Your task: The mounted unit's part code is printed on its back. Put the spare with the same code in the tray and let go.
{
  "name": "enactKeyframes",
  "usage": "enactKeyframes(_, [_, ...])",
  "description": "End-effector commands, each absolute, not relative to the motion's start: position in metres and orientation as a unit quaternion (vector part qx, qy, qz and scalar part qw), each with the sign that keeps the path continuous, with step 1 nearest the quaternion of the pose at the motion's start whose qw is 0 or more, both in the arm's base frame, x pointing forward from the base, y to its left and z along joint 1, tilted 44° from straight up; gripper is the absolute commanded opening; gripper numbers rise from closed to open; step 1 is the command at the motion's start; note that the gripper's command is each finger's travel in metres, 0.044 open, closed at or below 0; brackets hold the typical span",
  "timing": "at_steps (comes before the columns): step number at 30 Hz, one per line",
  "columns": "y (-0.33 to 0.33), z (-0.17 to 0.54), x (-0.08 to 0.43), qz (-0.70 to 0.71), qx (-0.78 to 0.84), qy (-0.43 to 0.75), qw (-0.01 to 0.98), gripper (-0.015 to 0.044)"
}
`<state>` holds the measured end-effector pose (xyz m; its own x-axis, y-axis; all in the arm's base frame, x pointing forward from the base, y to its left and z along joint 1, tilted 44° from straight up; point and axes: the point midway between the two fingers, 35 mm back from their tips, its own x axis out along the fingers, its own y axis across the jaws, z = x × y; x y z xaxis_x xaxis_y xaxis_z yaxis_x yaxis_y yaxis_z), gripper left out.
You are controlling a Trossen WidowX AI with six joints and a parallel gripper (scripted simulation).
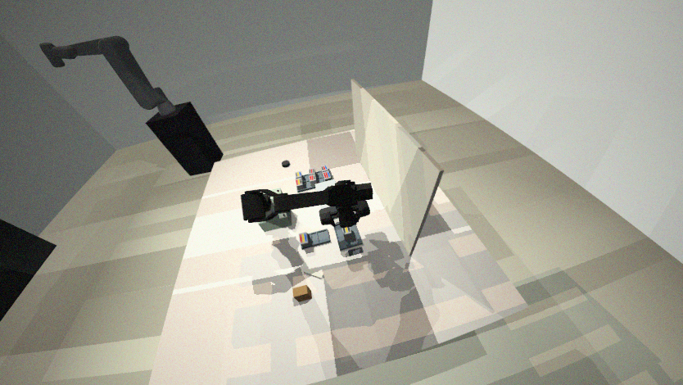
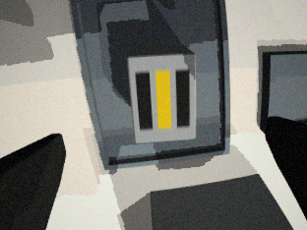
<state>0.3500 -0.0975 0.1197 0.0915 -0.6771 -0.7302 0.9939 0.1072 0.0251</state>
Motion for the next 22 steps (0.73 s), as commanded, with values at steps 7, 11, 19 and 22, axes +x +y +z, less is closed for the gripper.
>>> enactKeyframes(7, [-0.0646,0.1599,0.3425,-0.606,0.277,0.28,0.691,0.044])
enactKeyframes(11, [-0.0675,0.1548,0.343,-0.606,0.276,0.285,0.69,0.044])
enactKeyframes(19, [-0.0675,0.1548,0.343,-0.606,0.276,0.285,0.69,0.044])
enactKeyframes(22, [-0.0675,0.1548,0.343,-0.606,0.276,0.285,0.69,0.044])
